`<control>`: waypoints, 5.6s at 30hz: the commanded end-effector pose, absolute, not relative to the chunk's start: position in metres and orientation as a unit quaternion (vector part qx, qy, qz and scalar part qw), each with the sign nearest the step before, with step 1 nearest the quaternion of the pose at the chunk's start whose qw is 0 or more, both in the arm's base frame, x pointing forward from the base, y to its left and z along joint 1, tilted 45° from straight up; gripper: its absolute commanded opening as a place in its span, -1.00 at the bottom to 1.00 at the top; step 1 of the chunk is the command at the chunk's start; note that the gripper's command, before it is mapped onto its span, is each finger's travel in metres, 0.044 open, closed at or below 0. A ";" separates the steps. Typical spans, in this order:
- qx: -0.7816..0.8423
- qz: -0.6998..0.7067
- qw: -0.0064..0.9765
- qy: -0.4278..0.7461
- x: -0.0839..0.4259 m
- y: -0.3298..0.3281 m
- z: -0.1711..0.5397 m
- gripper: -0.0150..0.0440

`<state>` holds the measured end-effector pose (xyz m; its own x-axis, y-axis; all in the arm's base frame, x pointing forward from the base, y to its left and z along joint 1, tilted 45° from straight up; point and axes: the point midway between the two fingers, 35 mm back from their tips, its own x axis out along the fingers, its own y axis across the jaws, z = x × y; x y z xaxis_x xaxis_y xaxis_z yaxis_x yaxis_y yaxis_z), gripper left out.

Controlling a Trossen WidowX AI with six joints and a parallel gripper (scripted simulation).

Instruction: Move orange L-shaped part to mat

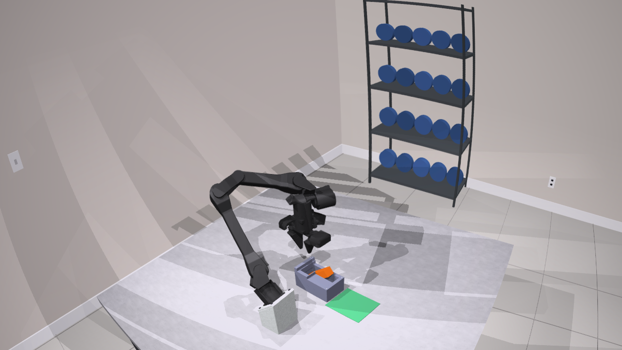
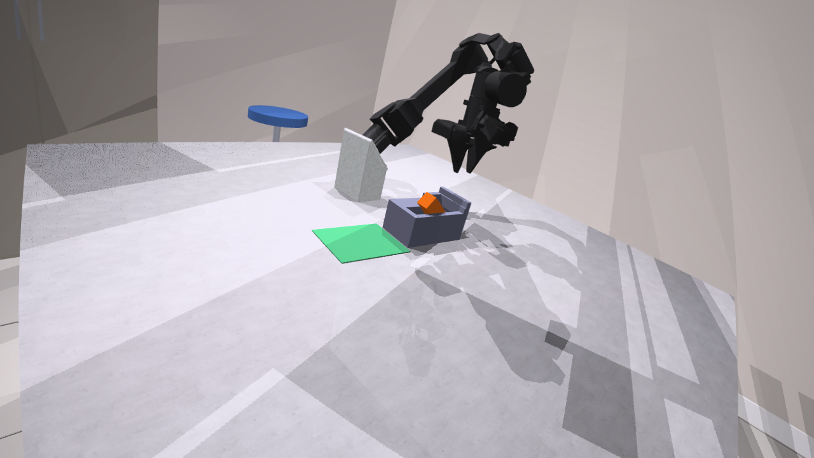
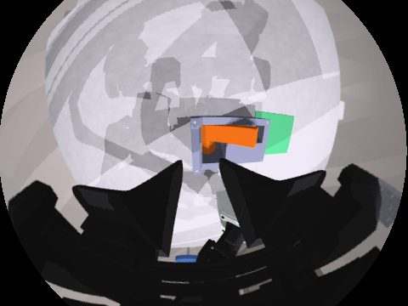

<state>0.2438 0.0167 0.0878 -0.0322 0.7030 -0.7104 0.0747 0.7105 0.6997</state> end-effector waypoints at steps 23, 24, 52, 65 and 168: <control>0.222 0.315 0.660 0.645 0.246 0.009 0.081 0.46; 0.196 0.340 0.668 0.633 0.246 0.006 0.078 0.46; -0.247 0.654 0.649 0.301 0.249 -0.039 0.036 0.46; -0.247 0.654 0.649 0.300 0.248 -0.017 0.013 0.46; -0.247 0.654 0.649 0.301 0.249 -0.038 0.034 -0.49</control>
<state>0.2473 -0.0339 0.0303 -0.0388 0.7037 -0.7094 -0.9963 0.0272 0.0815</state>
